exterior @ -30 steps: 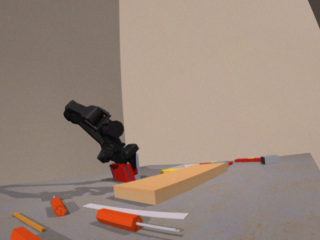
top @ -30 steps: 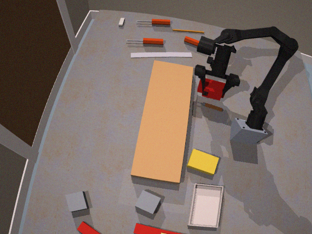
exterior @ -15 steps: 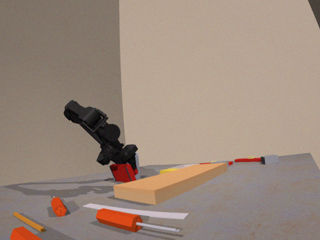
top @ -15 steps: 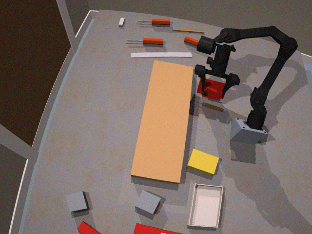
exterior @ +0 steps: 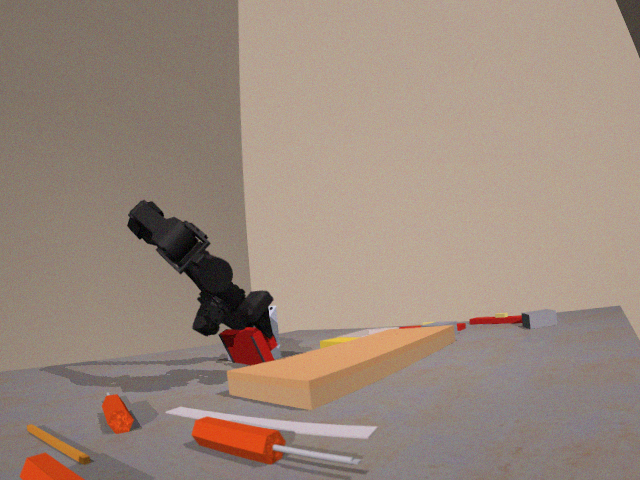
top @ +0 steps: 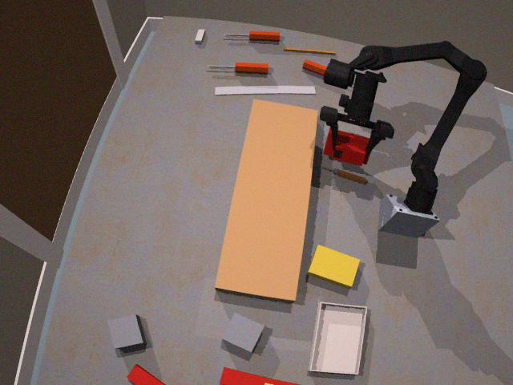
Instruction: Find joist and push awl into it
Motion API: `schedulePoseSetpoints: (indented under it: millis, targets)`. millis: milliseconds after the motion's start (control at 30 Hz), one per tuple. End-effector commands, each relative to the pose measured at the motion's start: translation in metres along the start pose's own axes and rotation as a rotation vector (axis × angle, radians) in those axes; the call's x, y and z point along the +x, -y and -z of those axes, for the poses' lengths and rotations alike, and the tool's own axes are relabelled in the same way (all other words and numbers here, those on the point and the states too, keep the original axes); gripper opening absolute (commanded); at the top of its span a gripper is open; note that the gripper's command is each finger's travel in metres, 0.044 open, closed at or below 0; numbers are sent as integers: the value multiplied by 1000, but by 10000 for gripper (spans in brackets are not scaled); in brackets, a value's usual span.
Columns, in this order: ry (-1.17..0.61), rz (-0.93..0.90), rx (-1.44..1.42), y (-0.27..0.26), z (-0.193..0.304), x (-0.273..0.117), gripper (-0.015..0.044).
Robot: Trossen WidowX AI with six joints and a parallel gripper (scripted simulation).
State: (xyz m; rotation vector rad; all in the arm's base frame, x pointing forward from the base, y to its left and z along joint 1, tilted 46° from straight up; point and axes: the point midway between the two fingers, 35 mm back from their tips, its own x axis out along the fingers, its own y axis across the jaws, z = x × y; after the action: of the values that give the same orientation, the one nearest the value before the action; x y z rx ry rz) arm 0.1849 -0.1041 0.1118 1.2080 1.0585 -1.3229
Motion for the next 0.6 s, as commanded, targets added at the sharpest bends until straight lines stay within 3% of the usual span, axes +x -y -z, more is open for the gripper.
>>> schedulePoseSetpoints:
  millis: [0,567]
  targets:
    - [-38,-7,-5,-2,0,-1,0]
    - [-129,-4,-8,-1,-2,-1,0]
